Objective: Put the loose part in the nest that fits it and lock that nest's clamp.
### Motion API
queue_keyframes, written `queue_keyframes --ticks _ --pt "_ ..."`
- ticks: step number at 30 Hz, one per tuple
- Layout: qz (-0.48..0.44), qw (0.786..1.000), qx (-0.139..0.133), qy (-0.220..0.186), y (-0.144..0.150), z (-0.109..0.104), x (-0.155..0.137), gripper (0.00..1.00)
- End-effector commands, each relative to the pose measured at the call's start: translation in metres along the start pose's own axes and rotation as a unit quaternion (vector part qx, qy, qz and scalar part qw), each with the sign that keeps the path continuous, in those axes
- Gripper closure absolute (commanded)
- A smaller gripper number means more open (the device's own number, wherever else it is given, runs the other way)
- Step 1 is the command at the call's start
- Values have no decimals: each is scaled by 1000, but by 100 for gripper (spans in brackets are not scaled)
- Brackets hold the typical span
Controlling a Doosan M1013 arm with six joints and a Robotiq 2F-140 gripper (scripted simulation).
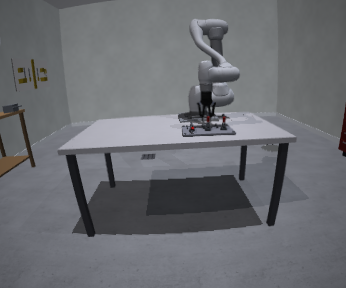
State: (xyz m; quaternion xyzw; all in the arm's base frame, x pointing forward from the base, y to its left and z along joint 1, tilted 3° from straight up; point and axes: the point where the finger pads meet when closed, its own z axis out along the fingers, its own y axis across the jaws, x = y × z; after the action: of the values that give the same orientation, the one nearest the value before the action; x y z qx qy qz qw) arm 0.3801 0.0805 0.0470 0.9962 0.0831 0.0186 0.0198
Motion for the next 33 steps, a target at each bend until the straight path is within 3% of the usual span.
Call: queue_keyframes --ticks 1,27,28,33 --pt "0 1000 0 0 0 0 0 90" --pt "0 1000 0 0 2 0 2 90" --pt "0 1000 0 0 2 0 2 38" --pt "0 1000 0 0 2 0 2 38"
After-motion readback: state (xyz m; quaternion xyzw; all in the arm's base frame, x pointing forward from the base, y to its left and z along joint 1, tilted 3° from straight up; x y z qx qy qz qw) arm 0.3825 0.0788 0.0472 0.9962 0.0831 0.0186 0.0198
